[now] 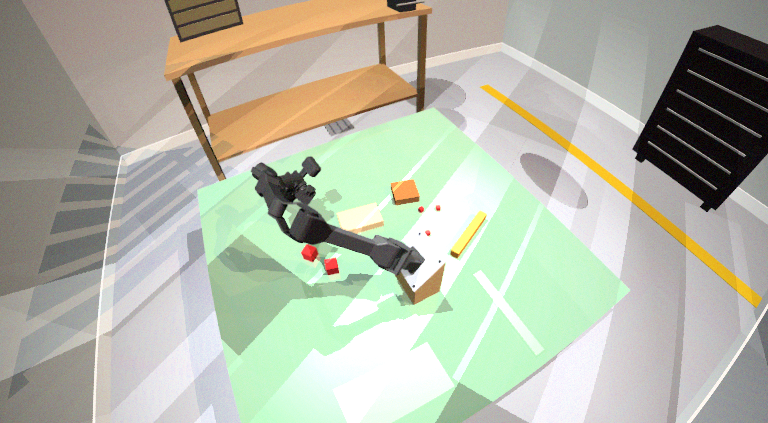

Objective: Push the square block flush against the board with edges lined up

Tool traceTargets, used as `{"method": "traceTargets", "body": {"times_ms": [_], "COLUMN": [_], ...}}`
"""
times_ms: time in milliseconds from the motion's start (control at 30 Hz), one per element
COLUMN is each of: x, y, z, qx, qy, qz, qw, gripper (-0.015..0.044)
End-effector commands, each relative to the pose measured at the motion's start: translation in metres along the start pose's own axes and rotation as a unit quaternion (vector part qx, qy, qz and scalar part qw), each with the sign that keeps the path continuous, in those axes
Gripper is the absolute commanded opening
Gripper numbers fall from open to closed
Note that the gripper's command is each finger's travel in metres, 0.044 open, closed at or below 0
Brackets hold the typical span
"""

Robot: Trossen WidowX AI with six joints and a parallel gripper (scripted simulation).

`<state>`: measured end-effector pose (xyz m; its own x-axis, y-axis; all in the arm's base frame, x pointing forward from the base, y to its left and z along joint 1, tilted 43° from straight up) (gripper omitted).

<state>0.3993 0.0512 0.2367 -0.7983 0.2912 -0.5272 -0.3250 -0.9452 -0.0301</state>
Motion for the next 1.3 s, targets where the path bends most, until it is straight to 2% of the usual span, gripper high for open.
{"method": "traceTargets", "body": {"times_ms": [0, 167, 467, 867, 1267], "x": [0.000, 0.001, 0.011, 0.032, 0.064], "y": [0.000, 0.004, 0.033, 0.079, 0.128], "z": [0.000, -0.007, -0.053, -0.113, -0.160], "qx": [0.000, 0.001, 0.010, 0.028, 0.049], "qy": [0.000, -0.011, -0.079, -0.169, -0.252], "qz": [0.000, -0.015, -0.114, -0.256, -0.403], "qw": [1.000, 1.000, 0.990, 0.951, 0.878], "gripper": [0.0374, 0.0242, 0.0006, 0.0000, 0.0000]}}
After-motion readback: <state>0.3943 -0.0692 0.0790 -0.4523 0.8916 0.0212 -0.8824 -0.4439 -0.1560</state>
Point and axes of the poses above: the point midway between the two fingers, 35 mm back from their tips, its own z axis back along the fingers, its own y axis across the jaws, x = y × z, the point moved 6 cm from there along z, back along the fingers, and after that the axes turned 5 degrees about -z, right-handed, at the moved point
